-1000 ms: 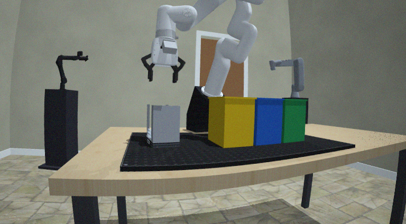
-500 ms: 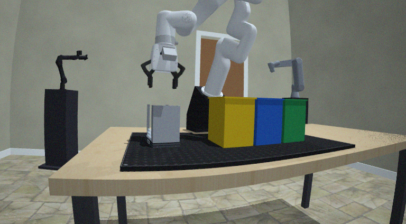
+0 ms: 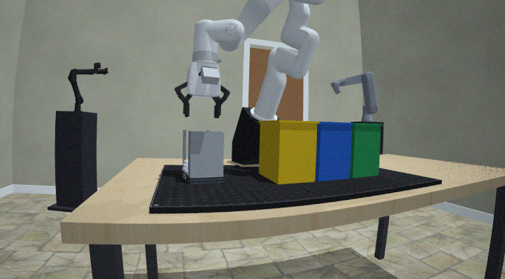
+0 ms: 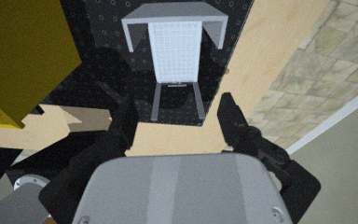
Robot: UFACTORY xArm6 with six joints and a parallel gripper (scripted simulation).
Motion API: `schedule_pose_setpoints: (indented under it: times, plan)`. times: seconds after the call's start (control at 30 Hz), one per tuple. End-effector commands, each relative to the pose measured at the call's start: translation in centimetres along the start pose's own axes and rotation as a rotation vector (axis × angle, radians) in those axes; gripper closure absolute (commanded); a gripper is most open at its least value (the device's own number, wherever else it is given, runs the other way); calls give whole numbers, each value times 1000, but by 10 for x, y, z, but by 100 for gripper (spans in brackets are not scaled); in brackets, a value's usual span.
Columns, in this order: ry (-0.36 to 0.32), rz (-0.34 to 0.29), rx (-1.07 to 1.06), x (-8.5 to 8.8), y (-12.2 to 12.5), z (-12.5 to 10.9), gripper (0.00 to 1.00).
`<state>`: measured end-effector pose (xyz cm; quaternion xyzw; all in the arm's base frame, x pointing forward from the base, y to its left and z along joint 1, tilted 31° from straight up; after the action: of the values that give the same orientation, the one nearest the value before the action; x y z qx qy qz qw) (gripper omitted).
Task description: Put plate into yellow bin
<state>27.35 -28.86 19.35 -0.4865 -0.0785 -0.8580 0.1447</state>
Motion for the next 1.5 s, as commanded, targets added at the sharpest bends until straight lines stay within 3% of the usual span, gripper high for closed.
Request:
schedule_pose_setpoints:
  times: [0.0,1.47]
  plan:
    - [1,-3,1,-3,1,1,0]
    - [1,-3,1,-70,1,1,0]
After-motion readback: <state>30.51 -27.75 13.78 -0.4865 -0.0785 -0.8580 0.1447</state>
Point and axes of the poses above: the point where the finger pads meet when closed, its own x axis back along the fingers, its own y axis across the jaws, z = x × y, the point moved 10 cm from there along x, back along the fingers, and after that the axes turned 3 degrees about x, right-handed, at the moved point
